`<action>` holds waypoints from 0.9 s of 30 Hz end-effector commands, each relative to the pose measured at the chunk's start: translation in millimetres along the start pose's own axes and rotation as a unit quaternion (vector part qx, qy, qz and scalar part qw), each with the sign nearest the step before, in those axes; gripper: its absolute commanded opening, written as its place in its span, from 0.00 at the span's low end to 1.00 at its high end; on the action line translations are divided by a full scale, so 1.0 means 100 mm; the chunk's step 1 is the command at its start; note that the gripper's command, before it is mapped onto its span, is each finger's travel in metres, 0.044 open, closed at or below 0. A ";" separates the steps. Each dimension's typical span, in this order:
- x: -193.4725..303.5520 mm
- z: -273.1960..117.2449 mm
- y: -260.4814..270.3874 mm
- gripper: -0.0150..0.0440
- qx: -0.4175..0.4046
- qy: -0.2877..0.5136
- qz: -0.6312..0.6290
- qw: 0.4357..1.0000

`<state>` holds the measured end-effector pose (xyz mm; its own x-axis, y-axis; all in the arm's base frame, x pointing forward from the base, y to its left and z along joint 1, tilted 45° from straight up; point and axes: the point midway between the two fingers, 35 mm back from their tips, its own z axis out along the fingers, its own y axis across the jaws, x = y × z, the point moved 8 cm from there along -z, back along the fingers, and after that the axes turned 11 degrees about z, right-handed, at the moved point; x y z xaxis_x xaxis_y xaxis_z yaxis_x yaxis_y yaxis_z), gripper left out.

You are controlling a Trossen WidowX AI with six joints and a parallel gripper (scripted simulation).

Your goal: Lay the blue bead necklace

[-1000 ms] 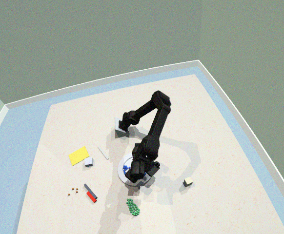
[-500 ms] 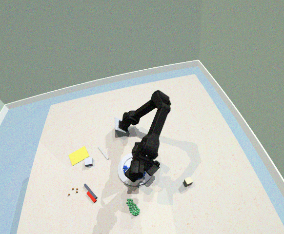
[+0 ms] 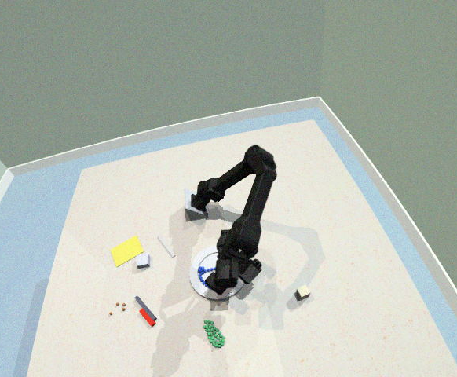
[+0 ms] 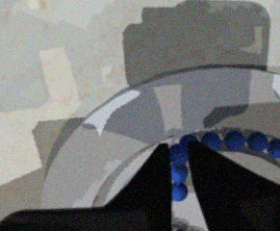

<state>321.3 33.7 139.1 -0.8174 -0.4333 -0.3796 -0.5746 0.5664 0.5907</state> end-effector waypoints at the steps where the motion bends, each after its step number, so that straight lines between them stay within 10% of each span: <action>1: 0.01 0.04 0.01 0.25 -0.004 0.002 0.002 1.000; 19: 0.01 -0.01 0.01 1.00 -0.003 0.003 0.003 1.000; 27: 0.01 -0.04 0.00 1.00 -0.004 0.002 0.002 1.000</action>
<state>319.6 30.6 140.6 -0.8225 -0.4325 -0.3694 -0.5665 0.5653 0.5996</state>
